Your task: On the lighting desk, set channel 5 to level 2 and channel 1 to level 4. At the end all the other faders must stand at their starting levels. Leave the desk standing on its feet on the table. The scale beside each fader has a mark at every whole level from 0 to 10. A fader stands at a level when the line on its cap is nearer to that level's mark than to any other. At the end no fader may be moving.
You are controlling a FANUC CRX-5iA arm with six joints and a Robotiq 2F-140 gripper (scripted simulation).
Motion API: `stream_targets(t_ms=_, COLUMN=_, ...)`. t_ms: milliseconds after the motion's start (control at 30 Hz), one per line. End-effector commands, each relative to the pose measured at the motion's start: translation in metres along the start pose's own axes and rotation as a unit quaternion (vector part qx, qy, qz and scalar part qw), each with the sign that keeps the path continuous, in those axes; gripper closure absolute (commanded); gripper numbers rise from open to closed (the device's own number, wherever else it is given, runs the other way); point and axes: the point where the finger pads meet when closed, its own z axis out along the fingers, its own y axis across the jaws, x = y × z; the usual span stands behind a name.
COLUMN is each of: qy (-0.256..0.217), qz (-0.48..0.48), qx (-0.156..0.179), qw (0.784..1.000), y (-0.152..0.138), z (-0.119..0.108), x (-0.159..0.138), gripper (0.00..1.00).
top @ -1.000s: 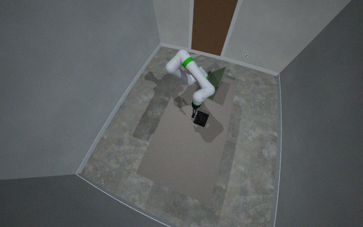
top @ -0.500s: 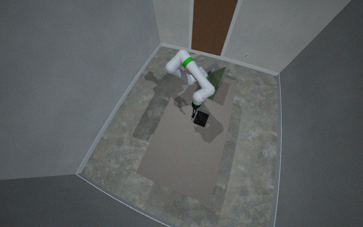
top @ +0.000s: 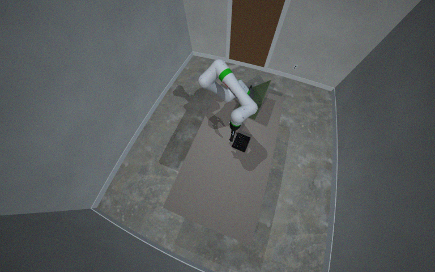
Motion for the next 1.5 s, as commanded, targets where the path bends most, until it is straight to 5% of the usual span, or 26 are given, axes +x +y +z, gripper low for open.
stream_targets(t_ms=0, qy=0.0, qz=0.001, qx=0.0, qw=1.0, y=0.0, z=0.0, x=0.0, gripper=0.0)
stream_targets(t_ms=267, qy=0.001, qz=0.044, qx=0.0, qw=0.999, y=0.001, z=-0.002, x=0.003, gripper=0.0)
stream_targets(t_ms=600, qy=0.004, qz=0.233, qx=0.001, qw=0.973, y=0.004, z=-0.009, x=0.014, gripper=0.0)
stream_targets(t_ms=1100, qy=0.016, qz=0.59, qx=0.014, qw=0.807, y=0.013, z=-0.034, x=0.059, gripper=0.0)
stream_targets(t_ms=1167, qy=0.016, qz=0.59, qx=0.014, qw=0.807, y=0.013, z=-0.034, x=0.059, gripper=0.0)
stream_targets(t_ms=1200, qy=0.017, qz=0.644, qx=0.017, qw=0.764, y=0.013, z=-0.035, x=0.062, gripper=0.0)
stream_targets(t_ms=1467, qy=0.019, qz=0.771, qx=0.029, qw=0.636, y=0.015, z=-0.048, x=0.087, gripper=0.0)
